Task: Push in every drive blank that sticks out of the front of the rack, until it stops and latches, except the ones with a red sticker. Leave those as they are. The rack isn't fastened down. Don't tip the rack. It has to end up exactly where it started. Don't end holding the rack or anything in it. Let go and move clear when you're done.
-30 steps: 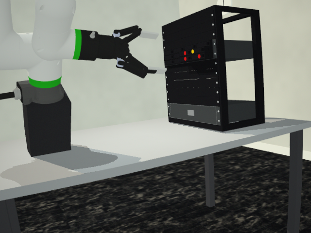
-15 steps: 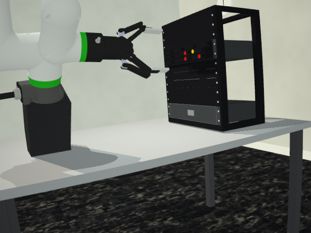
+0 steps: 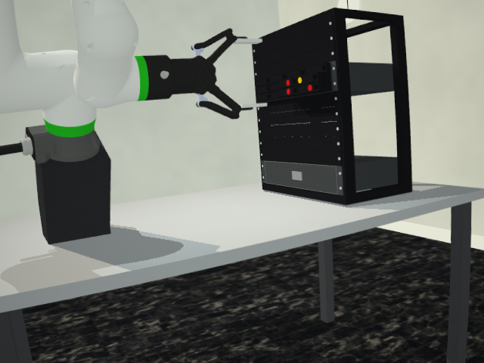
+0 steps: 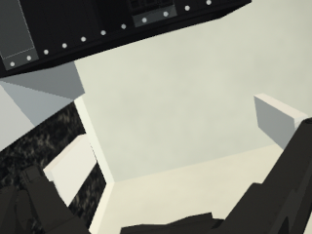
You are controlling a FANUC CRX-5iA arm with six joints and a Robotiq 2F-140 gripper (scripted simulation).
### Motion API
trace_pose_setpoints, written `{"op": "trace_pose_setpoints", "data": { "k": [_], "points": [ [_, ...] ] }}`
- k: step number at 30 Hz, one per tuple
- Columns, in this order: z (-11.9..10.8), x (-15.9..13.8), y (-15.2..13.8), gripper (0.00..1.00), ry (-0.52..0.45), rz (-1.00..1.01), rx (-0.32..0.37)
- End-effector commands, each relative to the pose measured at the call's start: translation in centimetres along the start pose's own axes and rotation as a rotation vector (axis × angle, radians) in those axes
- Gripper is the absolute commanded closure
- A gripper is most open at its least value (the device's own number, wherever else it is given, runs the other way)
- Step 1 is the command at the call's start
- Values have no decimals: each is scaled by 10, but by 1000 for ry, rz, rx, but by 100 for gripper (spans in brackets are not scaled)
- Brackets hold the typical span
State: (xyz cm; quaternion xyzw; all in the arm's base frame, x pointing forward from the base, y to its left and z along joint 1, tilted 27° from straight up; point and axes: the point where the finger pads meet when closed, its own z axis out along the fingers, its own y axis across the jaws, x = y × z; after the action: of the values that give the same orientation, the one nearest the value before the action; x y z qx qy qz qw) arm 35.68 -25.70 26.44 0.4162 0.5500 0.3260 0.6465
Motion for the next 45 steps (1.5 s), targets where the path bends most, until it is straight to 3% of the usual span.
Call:
{"op": "trace_pose_setpoints", "data": {
  "k": [1, 27, 45],
  "points": [
    [6, 4, 2, 0, 1, 61, -12],
    [60, 56, 28, 0, 54, 869, -139],
    [90, 99, 35, 0, 107, 1475, -163]
  ]
}}
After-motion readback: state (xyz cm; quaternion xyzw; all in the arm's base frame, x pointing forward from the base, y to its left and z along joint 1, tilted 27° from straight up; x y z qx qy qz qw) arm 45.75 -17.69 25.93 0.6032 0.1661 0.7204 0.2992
